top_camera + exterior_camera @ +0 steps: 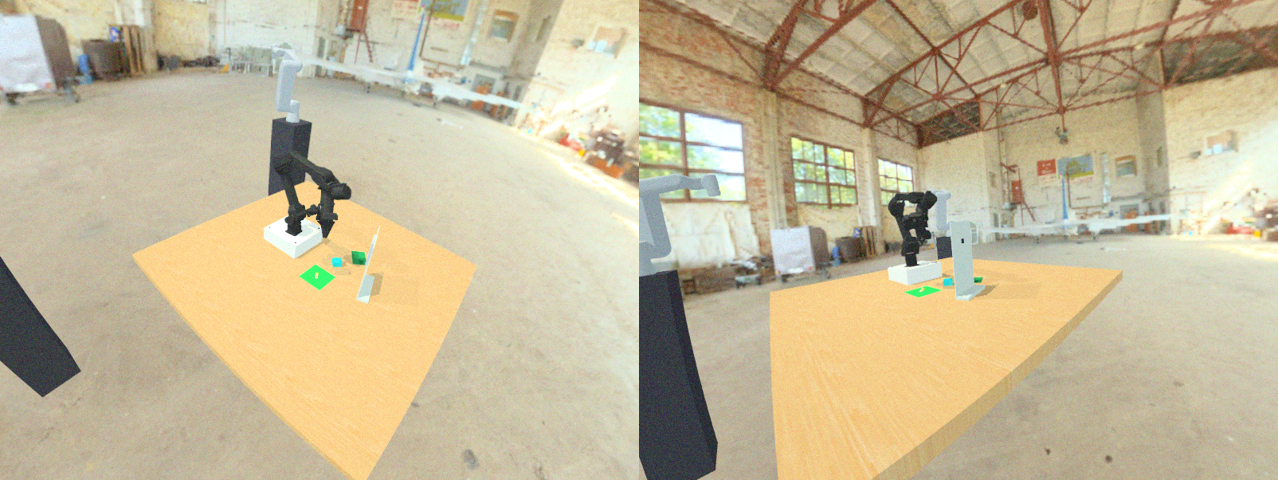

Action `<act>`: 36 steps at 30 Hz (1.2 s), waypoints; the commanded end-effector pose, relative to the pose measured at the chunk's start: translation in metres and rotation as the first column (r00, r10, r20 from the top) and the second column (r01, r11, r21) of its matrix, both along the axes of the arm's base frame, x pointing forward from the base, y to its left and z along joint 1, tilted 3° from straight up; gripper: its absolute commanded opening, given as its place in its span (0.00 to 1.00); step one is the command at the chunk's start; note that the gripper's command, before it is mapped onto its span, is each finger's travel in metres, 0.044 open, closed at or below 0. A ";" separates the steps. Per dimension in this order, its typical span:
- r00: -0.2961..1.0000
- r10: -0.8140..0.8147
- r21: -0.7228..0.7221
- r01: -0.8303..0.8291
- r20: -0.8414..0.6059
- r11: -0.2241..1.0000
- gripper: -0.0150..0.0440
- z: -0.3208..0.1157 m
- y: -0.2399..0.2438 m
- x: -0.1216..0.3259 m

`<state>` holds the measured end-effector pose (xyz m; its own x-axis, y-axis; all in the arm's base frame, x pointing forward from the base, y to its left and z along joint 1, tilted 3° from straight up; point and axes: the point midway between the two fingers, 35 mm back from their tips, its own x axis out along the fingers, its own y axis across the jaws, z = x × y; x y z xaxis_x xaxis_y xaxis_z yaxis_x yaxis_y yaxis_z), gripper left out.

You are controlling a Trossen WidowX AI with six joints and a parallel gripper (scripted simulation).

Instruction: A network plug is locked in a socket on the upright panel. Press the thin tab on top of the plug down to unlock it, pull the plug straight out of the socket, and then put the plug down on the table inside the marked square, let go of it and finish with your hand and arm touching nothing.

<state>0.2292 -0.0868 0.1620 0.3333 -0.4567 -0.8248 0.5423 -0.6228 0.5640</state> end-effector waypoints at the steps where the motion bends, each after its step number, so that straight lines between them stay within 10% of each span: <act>1: 1.000 -0.006 -0.003 0.007 0.007 1.000 0.52 0.013 0.000 -0.002; 14: 1.000 -0.007 -0.003 0.007 0.007 1.000 1.00 0.014 0.000 -0.002; 36: 1.000 -0.007 -0.003 0.007 0.007 1.000 1.00 0.014 0.000 -0.002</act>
